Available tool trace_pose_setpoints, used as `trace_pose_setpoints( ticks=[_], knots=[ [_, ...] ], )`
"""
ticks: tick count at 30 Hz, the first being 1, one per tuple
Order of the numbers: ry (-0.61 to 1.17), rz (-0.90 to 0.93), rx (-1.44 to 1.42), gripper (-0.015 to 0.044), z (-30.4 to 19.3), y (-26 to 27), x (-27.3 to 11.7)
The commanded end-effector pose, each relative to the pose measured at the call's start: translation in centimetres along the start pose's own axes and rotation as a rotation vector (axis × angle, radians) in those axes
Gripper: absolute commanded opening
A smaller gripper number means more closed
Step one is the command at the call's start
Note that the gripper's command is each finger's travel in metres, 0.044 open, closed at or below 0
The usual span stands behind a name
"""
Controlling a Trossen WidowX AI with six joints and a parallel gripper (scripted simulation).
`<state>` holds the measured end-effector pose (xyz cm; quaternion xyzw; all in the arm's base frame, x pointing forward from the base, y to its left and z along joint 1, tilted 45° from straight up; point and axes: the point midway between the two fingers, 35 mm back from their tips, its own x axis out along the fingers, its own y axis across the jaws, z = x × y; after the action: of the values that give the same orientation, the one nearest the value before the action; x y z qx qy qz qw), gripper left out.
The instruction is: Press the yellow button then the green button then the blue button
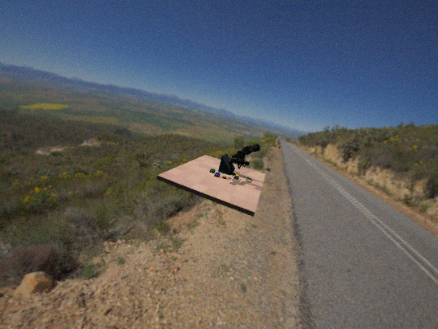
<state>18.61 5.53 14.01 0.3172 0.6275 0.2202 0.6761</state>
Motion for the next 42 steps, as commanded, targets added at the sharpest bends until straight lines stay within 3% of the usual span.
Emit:
trace_pose_setpoints(
  ticks=[1,10,18,27,37,42],
  knots=[
    [0.006,0.000,-0.005,0.0020,-0.2,0.1,-1.3],
    [-0.019,-0.064,-0.017,0.0020,3.2,-5.0,-2.2],
    [-0.006,-0.065,-0.005,0.0020,6.6,-14.7,-2.9],
    [0.002,-0.020,-0.008,0.0020,5.8,-26.0,-1.7],
    [0.002,-0.014,-0.009,0.0020,5.5,-26.9,-1.2],
    [0.001,-0.012,-0.010,0.0020,5.5,-27.0,4.5]
  ],
)
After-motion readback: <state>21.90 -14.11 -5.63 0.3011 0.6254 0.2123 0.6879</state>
